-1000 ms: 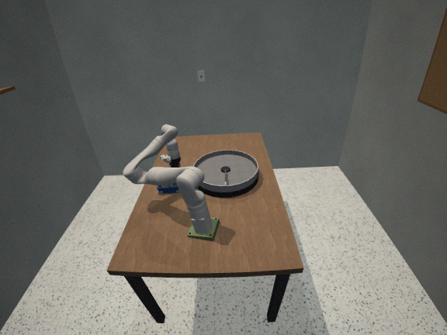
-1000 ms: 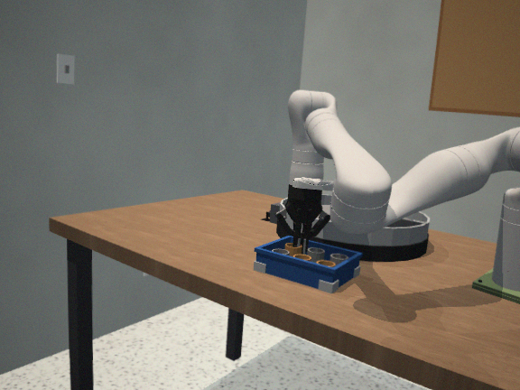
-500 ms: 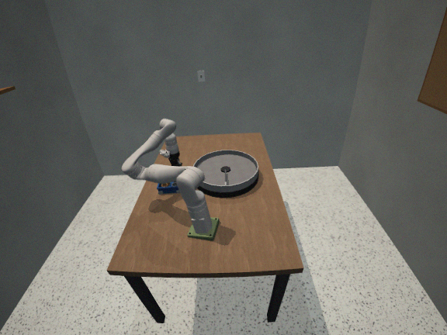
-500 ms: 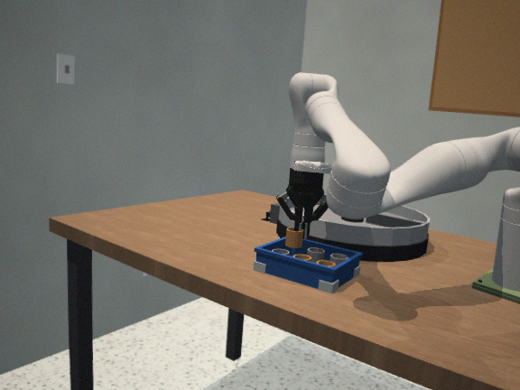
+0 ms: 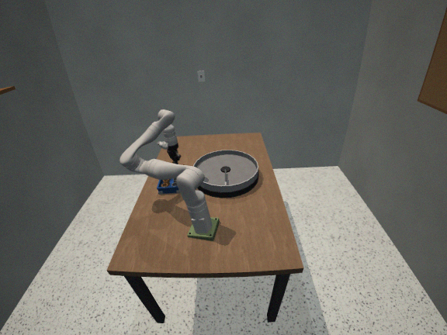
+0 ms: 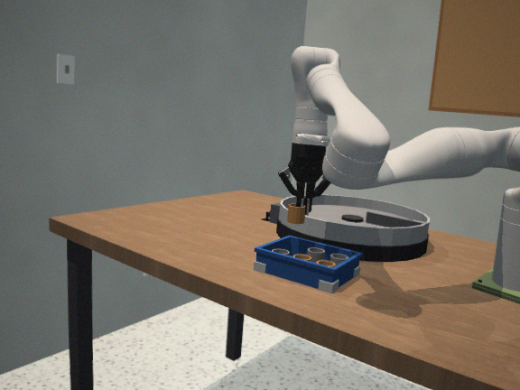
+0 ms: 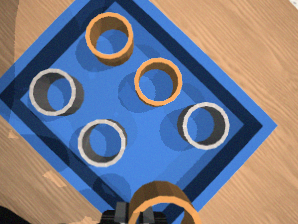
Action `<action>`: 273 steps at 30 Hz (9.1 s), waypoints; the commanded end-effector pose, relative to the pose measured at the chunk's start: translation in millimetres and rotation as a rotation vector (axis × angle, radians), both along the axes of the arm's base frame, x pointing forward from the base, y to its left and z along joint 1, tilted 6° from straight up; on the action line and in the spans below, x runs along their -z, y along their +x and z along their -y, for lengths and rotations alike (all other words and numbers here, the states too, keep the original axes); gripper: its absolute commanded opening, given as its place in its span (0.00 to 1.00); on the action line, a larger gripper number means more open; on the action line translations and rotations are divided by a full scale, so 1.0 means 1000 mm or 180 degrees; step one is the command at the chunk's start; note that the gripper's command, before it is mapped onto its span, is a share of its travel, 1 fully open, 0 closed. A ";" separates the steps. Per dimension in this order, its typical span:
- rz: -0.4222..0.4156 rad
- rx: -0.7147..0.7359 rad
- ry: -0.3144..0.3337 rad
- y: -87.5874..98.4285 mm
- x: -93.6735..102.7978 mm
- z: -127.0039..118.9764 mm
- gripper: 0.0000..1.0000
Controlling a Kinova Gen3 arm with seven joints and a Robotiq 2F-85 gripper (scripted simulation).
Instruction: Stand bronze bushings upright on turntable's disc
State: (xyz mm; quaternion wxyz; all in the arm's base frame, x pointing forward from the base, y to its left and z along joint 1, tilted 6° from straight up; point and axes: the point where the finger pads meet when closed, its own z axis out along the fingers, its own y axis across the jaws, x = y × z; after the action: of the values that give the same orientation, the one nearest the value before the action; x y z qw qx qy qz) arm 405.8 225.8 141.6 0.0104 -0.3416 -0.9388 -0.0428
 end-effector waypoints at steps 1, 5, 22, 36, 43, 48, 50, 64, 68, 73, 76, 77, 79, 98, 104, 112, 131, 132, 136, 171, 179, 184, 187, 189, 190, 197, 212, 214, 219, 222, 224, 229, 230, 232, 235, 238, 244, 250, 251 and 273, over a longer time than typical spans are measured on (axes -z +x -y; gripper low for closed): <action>0.0005 -0.0041 0.0041 0.000 -0.015 -0.001 0.00; 0.0006 -0.0041 0.0041 0.000 -0.019 -0.001 0.00; 0.0003 -0.0031 0.0044 0.000 -0.019 0.000 0.00; 0.0003 -0.0031 0.0044 0.000 -0.019 0.000 0.00; 0.0003 -0.0031 0.0044 0.000 -0.019 0.000 0.00; 0.0003 -0.0030 0.0045 0.000 -0.019 0.000 0.00; 0.0003 -0.0027 0.0045 -0.001 -0.019 0.001 0.00; 0.0000 -0.0021 0.0047 -0.002 -0.017 0.012 0.00; 0.0000 -0.0021 0.0047 -0.003 -0.016 0.020 0.00; -0.0001 -0.0021 0.0047 -0.005 -0.015 0.034 0.00; -0.0002 -0.0021 0.0047 -0.006 -0.014 0.038 0.00; -0.0002 -0.0021 0.0047 -0.006 -0.014 0.041 0.00; -0.0002 -0.0022 0.0047 -0.007 -0.013 0.049 0.00; -0.0007 -0.0024 0.0048 -0.017 -0.004 0.135 0.00; -0.0009 -0.0025 0.0049 -0.021 0.000 0.172 0.00; -0.0010 -0.0026 0.0050 -0.026 0.004 0.212 0.00; -0.0009 -0.0048 0.0044 -0.036 0.015 0.322 0.00; -0.0009 -0.0048 0.0044 -0.037 0.016 0.327 0.00; -0.0009 -0.0049 0.0044 -0.039 0.018 0.345 0.00; -0.0009 -0.0044 0.0047 -0.045 0.023 0.392 0.00; -0.0009 -0.0044 0.0047 -0.045 0.023 0.392 0.00; -0.0009 -0.0044 0.0047 -0.045 0.023 0.392 0.00; -0.0009 -0.0044 0.0047 -0.045 0.023 0.392 0.00; -0.0009 -0.0044 0.0047 -0.045 0.023 0.392 0.00; -0.0009 -0.0044 0.0047 -0.045 0.023 0.392 0.00; -0.0009 -0.0044 0.0047 -0.045 0.023 0.392 0.00; -0.0008 -0.0049 0.0044 -0.041 0.023 0.395 0.00; -0.0009 -0.0043 0.0047 -0.041 0.023 0.395 0.00; -0.0009 -0.0043 0.0047 -0.041 0.023 0.395 0.00; -0.0009 -0.0043 0.0047 -0.041 0.023 0.395 0.00; -0.0009 -0.0043 0.0047 -0.041 0.023 0.395 0.00; -0.0009 -0.0043 0.0047 -0.041 0.023 0.395 0.00; -0.0009 -0.0043 0.0047 -0.041 0.023 0.395 0.00; -0.0009 -0.0043 0.0047 -0.041 0.023 0.395 0.00; -0.0009 -0.0043 0.0047 -0.041 0.023 0.395 0.00; -0.0009 -0.0043 0.0047 -0.041 0.023 0.395 0.00; -0.0009 -0.0043 0.0047 -0.041 0.023 0.395 0.00; -0.0011 -0.0029 0.0053 -0.043 0.029 0.394 0.00; -0.0011 -0.0029 0.0053 -0.043 0.034 0.393 0.00; -0.0012 -0.0030 0.0053 -0.043 0.049 0.391 0.00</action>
State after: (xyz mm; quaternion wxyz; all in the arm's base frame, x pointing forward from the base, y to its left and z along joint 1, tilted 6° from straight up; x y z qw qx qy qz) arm 362.6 -164.6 94.1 0.0179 -0.3411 -0.9384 -0.0518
